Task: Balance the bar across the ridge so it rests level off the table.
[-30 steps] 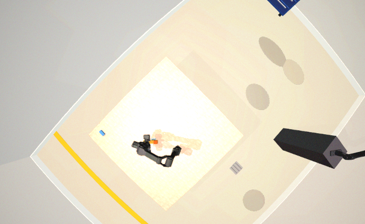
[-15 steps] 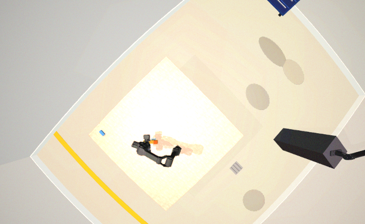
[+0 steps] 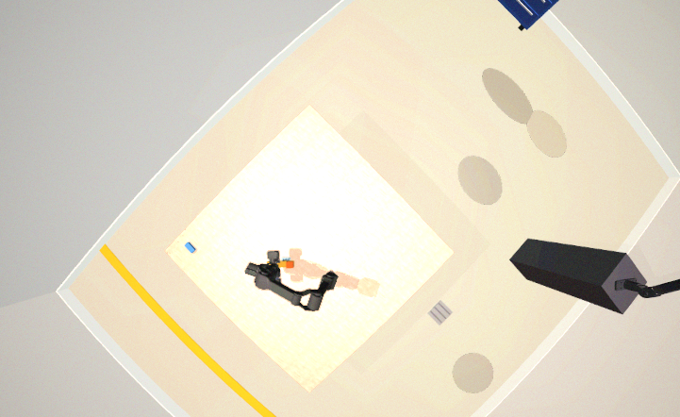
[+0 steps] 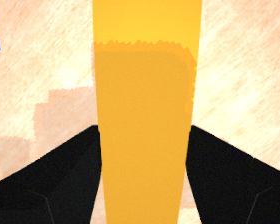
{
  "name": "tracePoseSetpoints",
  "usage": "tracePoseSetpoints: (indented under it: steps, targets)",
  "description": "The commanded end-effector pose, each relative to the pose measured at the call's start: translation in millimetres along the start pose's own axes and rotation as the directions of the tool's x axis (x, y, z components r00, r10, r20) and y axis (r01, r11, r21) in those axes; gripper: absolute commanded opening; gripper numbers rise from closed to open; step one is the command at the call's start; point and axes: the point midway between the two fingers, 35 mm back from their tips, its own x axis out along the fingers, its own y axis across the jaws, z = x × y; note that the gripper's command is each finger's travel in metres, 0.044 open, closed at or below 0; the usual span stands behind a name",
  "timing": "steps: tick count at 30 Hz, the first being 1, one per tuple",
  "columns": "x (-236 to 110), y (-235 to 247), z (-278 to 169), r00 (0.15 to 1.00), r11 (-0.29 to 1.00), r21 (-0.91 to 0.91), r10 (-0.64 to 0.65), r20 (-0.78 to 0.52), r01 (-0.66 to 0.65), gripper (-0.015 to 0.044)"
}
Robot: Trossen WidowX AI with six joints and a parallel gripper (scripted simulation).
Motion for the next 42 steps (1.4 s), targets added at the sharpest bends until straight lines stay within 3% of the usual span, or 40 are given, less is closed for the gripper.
tracePoseSetpoints:
  steps: [1, 7, 42]
  targets:
    - [0.0, 0.0, 0.0, 1.0, 1.0, 0.0, 0.0, 0.0, 0.0, 0.0026]
    - [0.0, 0.0, 0.0, 1.0, 1.0, 0.0, 0.0, 0.0, 0.0, 0.0167]
    - [0.0, 0.0, 0.0, 1.0, 1.0, 0.0, 0.0, 0.0, 0.0, 0.0172]
